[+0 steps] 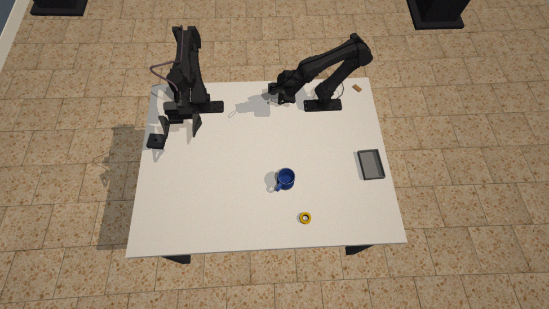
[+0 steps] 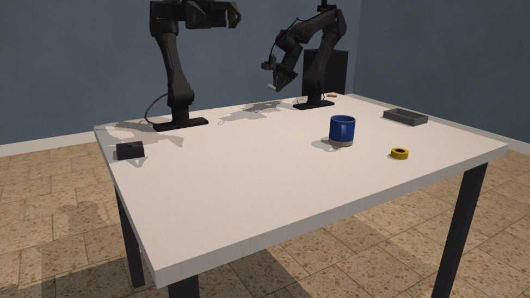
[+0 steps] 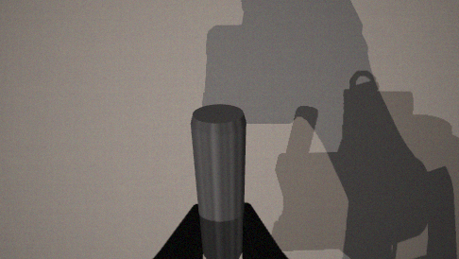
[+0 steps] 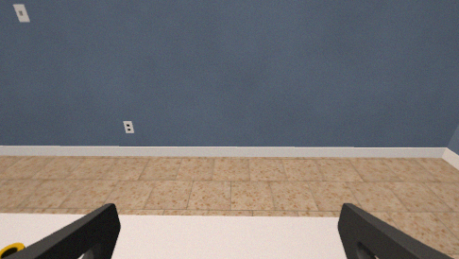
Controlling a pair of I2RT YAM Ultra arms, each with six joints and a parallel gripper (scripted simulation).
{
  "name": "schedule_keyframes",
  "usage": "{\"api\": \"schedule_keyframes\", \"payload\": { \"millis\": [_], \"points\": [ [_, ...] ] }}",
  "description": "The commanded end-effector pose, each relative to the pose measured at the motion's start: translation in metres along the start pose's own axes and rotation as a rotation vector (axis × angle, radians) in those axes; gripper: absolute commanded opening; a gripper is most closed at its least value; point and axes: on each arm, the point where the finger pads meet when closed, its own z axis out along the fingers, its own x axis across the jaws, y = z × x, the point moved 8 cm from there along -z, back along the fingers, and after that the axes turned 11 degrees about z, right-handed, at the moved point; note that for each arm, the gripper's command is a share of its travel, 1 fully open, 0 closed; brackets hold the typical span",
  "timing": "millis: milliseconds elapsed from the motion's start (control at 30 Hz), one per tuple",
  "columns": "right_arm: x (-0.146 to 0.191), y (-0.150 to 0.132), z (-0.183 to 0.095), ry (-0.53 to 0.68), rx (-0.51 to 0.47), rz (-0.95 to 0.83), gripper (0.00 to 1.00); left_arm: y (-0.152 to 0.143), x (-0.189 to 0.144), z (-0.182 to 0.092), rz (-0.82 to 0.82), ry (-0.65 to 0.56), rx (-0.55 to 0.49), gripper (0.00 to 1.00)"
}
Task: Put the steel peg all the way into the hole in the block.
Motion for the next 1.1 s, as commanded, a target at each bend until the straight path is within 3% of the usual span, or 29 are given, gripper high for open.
{"api": "schedule_keyframes", "payload": {
  "millis": [0, 400, 467, 567, 633, 700, 800, 1067],
  "points": [
    [0.000, 0.012, -0.002, 0.005, -0.053, -0.003, 1.00, 0.010, 0.005, -0.005, 0.012, 0.033, -0.061, 0.00],
    [0.000, 0.012, -0.002, 0.005, -0.053, -0.003, 1.00, 0.010, 0.005, -0.005, 0.012, 0.033, -0.061, 0.00],
    [0.011, 0.003, -0.007, 0.059, -0.038, 0.010, 0.77, 0.010, 0.005, -0.005, 0.012, 0.033, -0.061, 0.00],
    [0.050, -0.034, -0.020, 0.225, 0.100, 0.036, 0.43, 0.010, 0.005, -0.005, 0.012, 0.033, -0.061, 0.00],
    [0.050, -0.034, -0.020, 0.225, 0.100, 0.036, 0.43, 0.010, 0.005, -0.005, 0.012, 0.033, -0.061, 0.00],
    [0.082, -0.064, -0.038, 0.375, 0.207, 0.053, 0.43, 0.010, 0.005, -0.005, 0.012, 0.033, -0.061, 0.00],
    [0.106, -0.094, -0.060, 0.508, 0.321, 0.067, 0.43, 0.010, 0.005, -0.005, 0.012, 0.033, -0.061, 0.00],
    [0.152, -0.165, -0.137, 0.851, 0.630, 0.059, 0.43, 0.010, 0.005, -0.005, 0.012, 0.033, -0.061, 0.00]
  ]
}}
